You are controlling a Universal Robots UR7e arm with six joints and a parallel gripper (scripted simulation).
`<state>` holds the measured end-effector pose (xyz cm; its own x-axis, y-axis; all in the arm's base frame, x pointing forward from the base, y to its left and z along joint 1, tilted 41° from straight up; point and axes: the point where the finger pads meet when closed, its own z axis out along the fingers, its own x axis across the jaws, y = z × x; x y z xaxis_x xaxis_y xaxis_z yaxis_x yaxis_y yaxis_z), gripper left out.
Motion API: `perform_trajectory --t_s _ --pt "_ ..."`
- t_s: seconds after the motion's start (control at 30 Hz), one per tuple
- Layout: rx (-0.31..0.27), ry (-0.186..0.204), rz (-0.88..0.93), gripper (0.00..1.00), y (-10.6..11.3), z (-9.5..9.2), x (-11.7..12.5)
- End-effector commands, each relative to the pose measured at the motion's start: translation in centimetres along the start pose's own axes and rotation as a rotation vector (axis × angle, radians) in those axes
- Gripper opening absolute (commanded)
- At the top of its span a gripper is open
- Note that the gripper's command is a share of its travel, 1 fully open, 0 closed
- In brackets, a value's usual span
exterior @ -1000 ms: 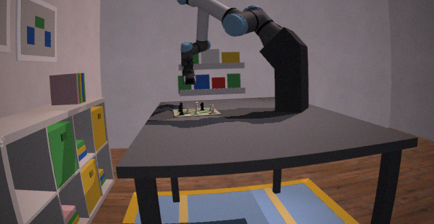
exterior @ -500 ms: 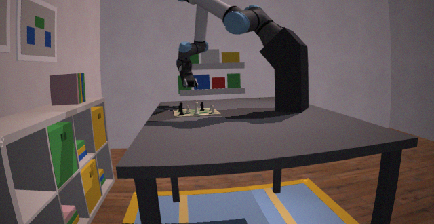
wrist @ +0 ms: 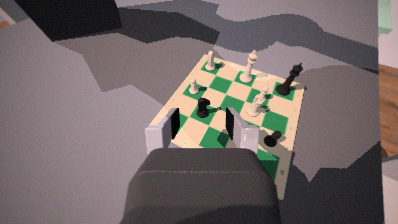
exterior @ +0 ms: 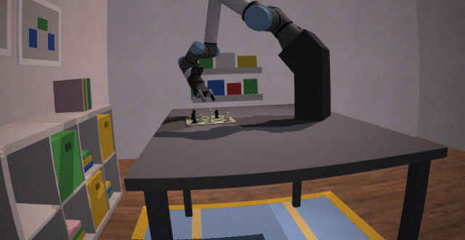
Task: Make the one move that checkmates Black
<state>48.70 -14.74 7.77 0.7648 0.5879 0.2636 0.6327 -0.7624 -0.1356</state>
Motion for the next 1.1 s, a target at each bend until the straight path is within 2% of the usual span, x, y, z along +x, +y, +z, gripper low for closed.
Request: perform_trajectory --t_s 0.0,0.1,0.17,0.33,0.5,0.67,0.73,0.9,1.07 --pt "-0.148 -0.092 -0.075 1.0 -1.2 2.1 1.7" --pt "-0.244 -0.131 -0.112 1.0 -1.9 2.9 2.8" --pt "-0.244 -0.131 -0.112 1.0 -1.9 2.9 2.8" --pt "-0.406 -0.166 -0.16 1.0 -3.5 3.4 4.7" --pt "-0.554 -0.168 -0.191 1.0 -5.3 3.1 6.4" --pt "-0.672 -0.15 -0.206 1.0 -7.1 2.4 7.6" --pt "-0.672 -0.15 -0.206 1.0 -7.1 2.4 7.6" --pt "-0.752 -0.128 -0.212 1.0 -8.5 1.7 8.4" --pt "-0.795 -0.113 -0.213 1.0 -9.3 1.2 8.8"
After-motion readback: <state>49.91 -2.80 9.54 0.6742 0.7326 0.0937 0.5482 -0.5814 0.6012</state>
